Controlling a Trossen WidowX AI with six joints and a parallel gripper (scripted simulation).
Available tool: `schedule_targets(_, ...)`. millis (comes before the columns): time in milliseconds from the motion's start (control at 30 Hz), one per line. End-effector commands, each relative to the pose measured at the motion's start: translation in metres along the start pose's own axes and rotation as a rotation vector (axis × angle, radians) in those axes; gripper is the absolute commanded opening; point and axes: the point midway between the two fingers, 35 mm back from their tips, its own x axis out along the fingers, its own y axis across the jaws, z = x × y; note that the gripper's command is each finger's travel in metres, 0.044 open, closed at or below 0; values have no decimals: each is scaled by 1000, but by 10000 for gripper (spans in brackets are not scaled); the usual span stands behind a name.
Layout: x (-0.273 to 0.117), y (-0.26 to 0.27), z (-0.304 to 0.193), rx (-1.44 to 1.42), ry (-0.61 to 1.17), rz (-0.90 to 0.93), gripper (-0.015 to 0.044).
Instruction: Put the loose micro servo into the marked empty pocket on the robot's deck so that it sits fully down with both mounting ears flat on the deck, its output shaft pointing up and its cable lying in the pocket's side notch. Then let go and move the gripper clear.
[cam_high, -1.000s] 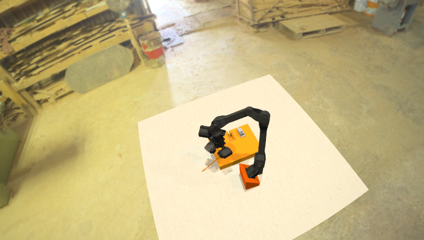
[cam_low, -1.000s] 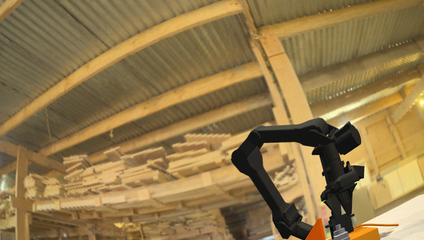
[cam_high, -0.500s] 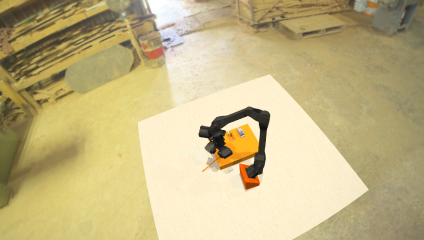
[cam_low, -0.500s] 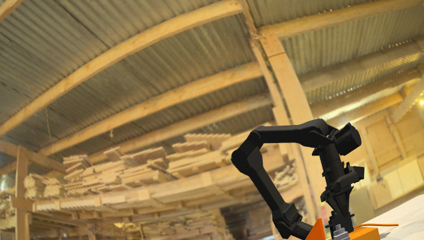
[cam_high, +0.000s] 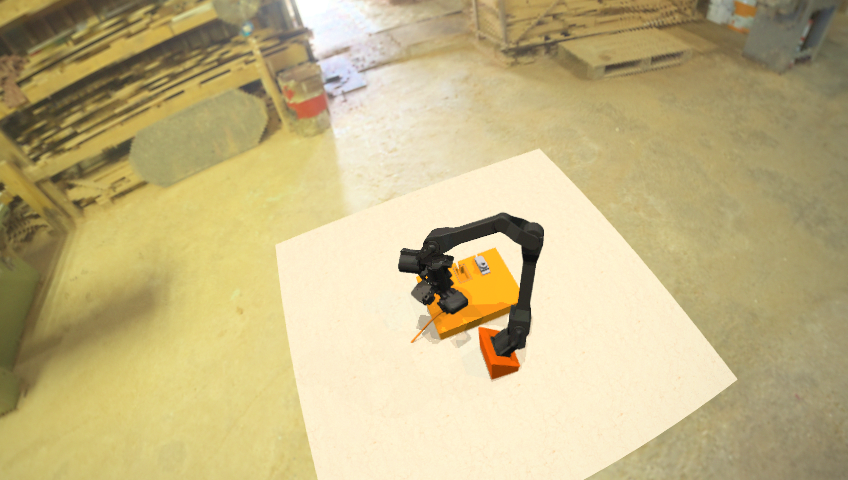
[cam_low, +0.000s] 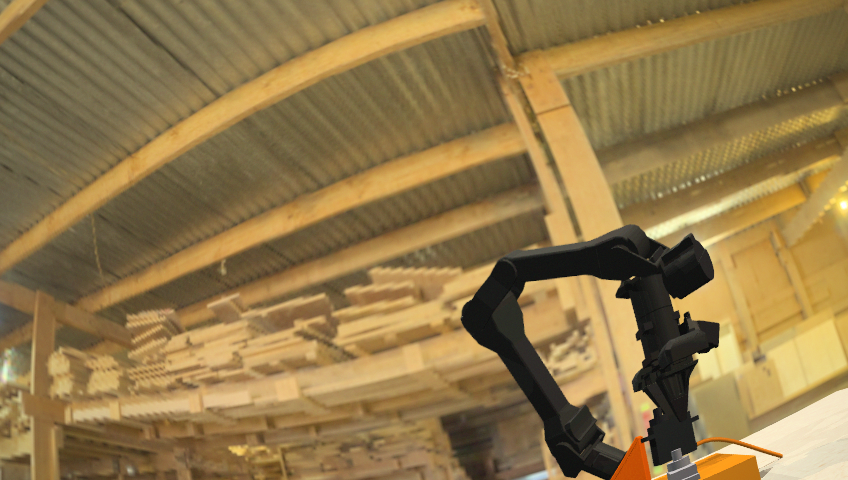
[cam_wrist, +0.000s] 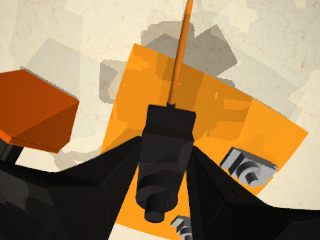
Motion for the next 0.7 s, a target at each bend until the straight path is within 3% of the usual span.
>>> schedule_targets(0, -6, 1, -1, 10, -11, -9, 0)
schedule_targets(667, -7, -33, 0, 11, -11, -11, 0)
